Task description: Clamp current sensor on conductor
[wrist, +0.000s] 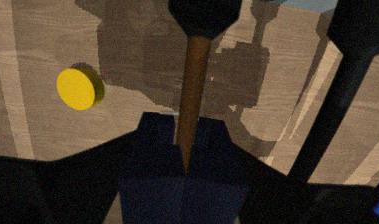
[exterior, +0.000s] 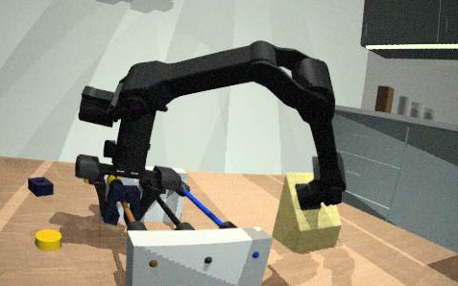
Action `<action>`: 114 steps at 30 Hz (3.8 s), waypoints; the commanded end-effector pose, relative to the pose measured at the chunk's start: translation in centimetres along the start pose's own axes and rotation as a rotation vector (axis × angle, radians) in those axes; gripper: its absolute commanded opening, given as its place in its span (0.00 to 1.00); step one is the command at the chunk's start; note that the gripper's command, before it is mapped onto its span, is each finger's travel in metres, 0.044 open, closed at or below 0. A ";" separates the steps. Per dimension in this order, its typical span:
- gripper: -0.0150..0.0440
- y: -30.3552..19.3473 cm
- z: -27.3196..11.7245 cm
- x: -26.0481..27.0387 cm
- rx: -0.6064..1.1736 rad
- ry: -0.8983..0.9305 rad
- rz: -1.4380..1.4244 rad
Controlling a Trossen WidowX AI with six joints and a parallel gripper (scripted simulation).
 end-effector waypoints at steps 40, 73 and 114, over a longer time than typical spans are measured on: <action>0.25 0.1 -0.3 -0.8 -0.021 0.171 0.005; 0.75 0.0 -0.3 -0.8 -0.020 0.169 0.009; 0.25 0.1 -0.4 0.0 0.005 -0.030 0.008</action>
Point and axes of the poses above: the point midway between the two fingers, 35 mm back from their tips, its own z axis out along the fingers, its own x axis across the jaws, y = z × x, the point moved 4 cm from there along -z, back along the fingers, and after that the axes turned 7 degrees about -z, right-handed, at the moved point
